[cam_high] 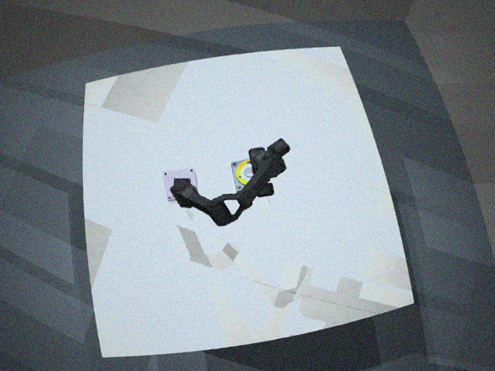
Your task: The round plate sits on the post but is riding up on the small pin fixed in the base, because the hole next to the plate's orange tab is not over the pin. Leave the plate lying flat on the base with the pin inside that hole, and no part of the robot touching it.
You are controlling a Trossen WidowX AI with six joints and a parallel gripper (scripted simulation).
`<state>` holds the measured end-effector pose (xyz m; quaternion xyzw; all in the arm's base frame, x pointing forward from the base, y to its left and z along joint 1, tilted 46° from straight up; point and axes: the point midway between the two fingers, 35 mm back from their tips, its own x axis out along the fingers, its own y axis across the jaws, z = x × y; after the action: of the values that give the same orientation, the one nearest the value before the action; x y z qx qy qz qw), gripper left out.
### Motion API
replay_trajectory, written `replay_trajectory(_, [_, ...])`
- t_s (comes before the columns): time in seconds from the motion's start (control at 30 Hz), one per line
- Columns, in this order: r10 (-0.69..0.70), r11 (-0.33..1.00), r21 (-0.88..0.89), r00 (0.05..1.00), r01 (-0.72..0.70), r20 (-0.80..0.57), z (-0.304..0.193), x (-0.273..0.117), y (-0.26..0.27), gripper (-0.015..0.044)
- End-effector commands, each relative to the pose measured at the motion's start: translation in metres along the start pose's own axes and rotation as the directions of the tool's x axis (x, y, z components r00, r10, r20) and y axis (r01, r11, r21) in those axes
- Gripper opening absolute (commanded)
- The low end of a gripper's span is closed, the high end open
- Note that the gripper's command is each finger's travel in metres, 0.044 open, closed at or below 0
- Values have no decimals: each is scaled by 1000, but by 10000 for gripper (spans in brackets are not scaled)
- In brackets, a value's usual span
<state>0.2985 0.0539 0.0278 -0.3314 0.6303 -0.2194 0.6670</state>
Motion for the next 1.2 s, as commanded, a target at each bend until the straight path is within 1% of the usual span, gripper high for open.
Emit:
replay_trajectory(0.0, [2, 1000, 4, 1000, -2, 1, 5, -1, 5, 0])
replay_trajectory(1.17, [3, 1000, 4, 1000, -3, 2, 19, 0, 32, 0])
